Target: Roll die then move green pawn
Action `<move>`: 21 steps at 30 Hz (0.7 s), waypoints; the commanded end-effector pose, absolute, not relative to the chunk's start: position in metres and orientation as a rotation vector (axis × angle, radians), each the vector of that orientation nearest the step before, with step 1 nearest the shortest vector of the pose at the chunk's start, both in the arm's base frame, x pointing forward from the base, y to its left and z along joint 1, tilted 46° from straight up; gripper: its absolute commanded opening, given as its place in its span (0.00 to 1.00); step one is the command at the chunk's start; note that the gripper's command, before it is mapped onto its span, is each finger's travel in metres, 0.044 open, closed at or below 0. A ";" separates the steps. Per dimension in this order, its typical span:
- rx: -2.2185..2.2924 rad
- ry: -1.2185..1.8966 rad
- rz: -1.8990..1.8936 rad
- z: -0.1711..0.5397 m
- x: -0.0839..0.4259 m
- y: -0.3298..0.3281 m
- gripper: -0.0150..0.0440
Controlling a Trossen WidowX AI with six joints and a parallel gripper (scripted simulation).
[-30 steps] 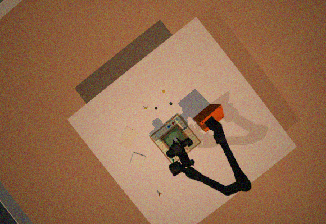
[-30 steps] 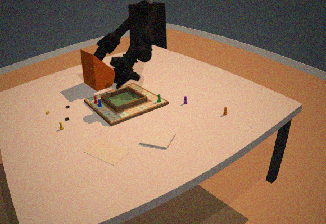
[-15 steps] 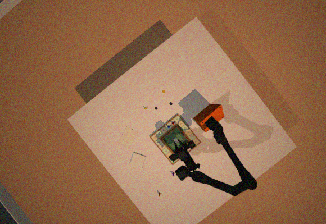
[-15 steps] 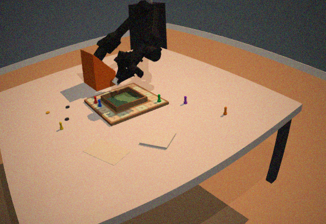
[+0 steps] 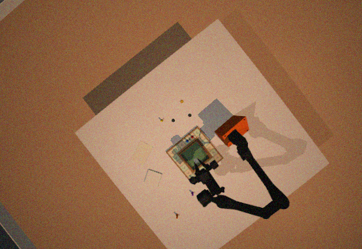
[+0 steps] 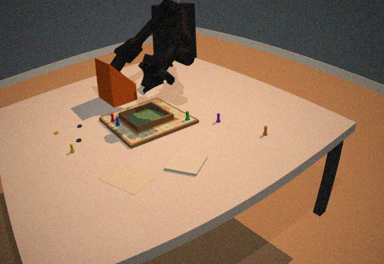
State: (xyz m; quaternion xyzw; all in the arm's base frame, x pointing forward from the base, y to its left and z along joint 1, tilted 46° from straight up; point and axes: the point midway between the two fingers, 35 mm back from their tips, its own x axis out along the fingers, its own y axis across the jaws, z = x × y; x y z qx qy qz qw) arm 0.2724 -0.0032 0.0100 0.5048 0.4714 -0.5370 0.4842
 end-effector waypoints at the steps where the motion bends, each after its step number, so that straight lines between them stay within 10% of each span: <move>1: 1.223 1.143 -1.304 0.012 0.274 -0.004 0.25; 11: 1.230 1.147 -1.307 0.010 0.273 -0.003 0.25; 21: 1.227 1.146 -1.306 0.019 0.273 -0.012 0.70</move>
